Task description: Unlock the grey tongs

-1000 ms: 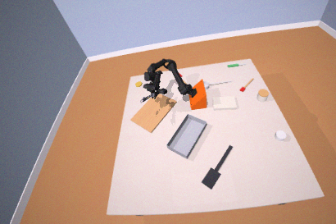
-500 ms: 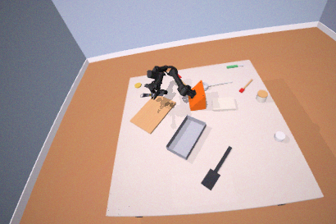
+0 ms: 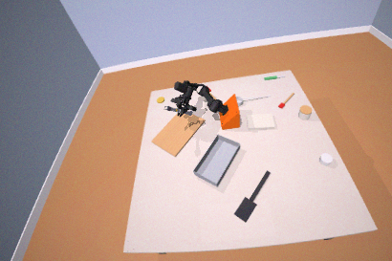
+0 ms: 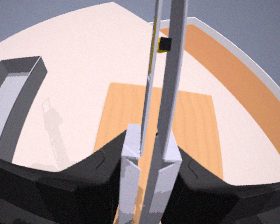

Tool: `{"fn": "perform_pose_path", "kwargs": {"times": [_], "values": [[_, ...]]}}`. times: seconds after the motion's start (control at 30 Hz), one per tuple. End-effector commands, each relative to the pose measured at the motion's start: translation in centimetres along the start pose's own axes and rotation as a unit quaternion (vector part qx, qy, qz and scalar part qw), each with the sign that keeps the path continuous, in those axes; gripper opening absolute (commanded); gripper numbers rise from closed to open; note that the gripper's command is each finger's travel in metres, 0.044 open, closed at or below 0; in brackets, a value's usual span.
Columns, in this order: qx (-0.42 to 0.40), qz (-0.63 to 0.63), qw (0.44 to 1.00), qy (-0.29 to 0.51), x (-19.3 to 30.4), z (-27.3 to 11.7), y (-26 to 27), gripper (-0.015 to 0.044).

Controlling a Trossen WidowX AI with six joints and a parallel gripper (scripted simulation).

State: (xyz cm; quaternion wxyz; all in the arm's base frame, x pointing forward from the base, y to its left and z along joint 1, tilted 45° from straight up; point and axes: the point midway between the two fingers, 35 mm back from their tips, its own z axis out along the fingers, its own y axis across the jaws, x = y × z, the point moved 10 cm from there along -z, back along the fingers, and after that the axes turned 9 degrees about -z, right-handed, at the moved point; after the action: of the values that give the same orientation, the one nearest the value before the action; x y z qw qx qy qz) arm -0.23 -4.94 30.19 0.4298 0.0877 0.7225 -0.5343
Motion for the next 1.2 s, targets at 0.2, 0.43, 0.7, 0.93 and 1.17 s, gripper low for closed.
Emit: {"fn": "perform_pose_path", "kwargs": {"times": [0.2,0.43,0.7,0.93,1.17], "values": [[0.002,0.006,1.000,-0.005,0.31,-0.02,-0.03,-0.0150],[0.002,0.006,1.000,-0.005,0.31,-0.02,-0.03,-0.0150],[0.002,0.006,1.000,-0.005,0.31,-0.02,-0.03,-0.0150],[0.002,0.006,1.000,-0.005,0.31,-0.02,-0.03,-0.0150],[0.001,-0.001,1.000,0.003,-0.05,-0.06,-0.17,-0.0150]]}}
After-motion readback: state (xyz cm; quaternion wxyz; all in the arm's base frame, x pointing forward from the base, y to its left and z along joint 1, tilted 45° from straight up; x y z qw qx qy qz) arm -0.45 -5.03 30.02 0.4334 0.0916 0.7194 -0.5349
